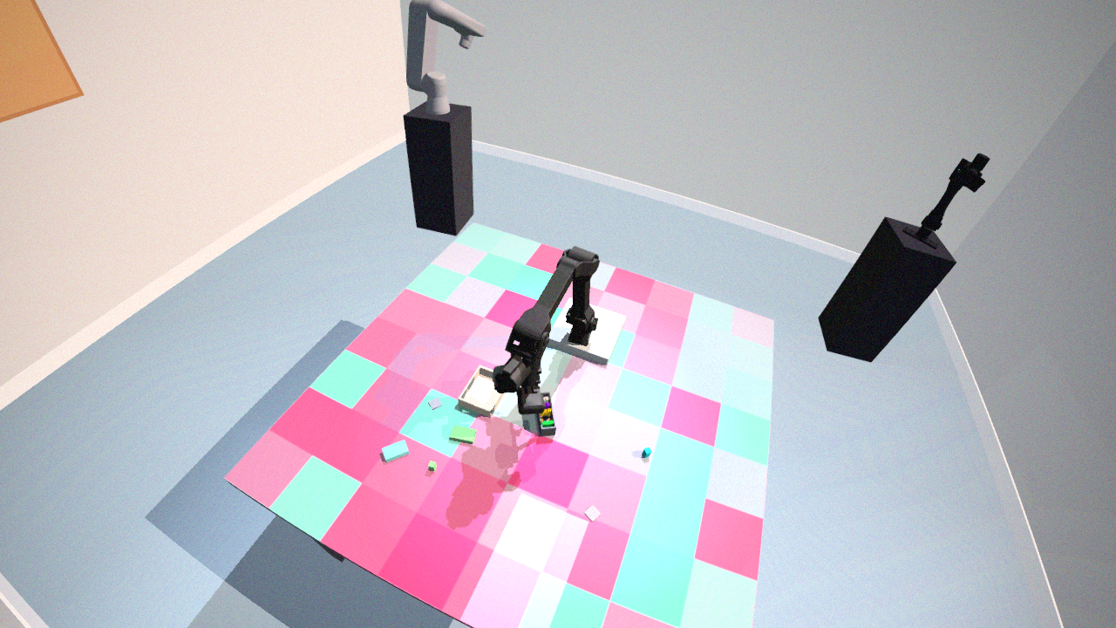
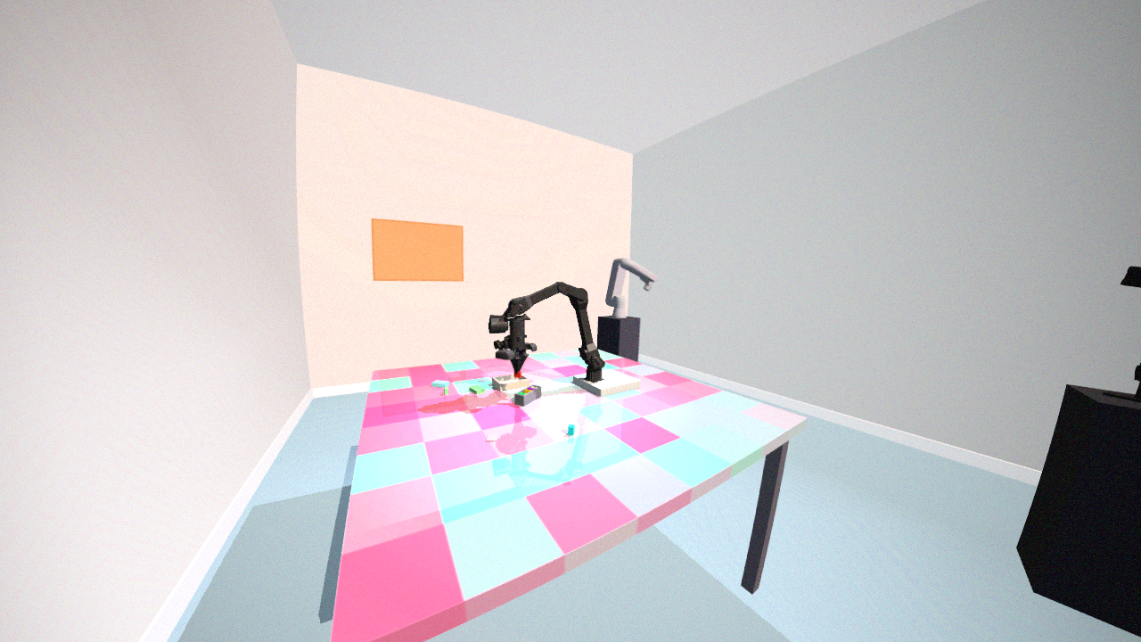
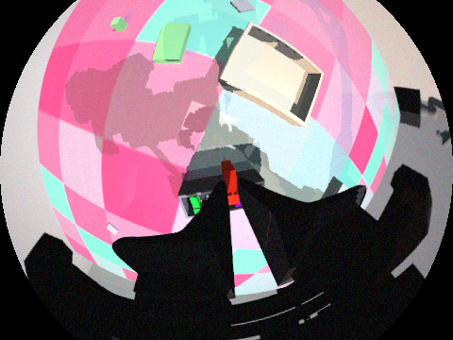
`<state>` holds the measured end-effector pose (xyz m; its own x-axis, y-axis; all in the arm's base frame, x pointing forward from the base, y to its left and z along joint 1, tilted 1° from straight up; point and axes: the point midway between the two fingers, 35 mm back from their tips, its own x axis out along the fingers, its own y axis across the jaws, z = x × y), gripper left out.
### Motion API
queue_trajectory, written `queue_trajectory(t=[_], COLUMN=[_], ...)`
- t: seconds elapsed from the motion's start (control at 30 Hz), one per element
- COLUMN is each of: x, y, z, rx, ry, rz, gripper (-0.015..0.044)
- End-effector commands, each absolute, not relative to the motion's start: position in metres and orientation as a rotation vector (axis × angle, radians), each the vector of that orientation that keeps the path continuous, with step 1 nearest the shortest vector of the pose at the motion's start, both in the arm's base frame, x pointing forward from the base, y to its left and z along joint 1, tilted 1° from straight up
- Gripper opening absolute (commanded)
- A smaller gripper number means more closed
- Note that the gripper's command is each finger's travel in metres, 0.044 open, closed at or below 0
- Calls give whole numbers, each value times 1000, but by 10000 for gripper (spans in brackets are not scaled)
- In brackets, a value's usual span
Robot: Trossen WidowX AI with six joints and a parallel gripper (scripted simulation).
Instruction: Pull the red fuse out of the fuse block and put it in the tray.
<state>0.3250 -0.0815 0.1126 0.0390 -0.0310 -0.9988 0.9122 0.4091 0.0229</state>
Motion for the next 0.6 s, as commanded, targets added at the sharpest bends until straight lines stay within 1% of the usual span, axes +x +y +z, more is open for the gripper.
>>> queue_trajectory(t=[0.0,0.57], x=[323,291], y=[-104,-201], z=[113,116], rx=[885,877], ry=[1332,1329], rz=[-887,-894], gripper=[0,0])
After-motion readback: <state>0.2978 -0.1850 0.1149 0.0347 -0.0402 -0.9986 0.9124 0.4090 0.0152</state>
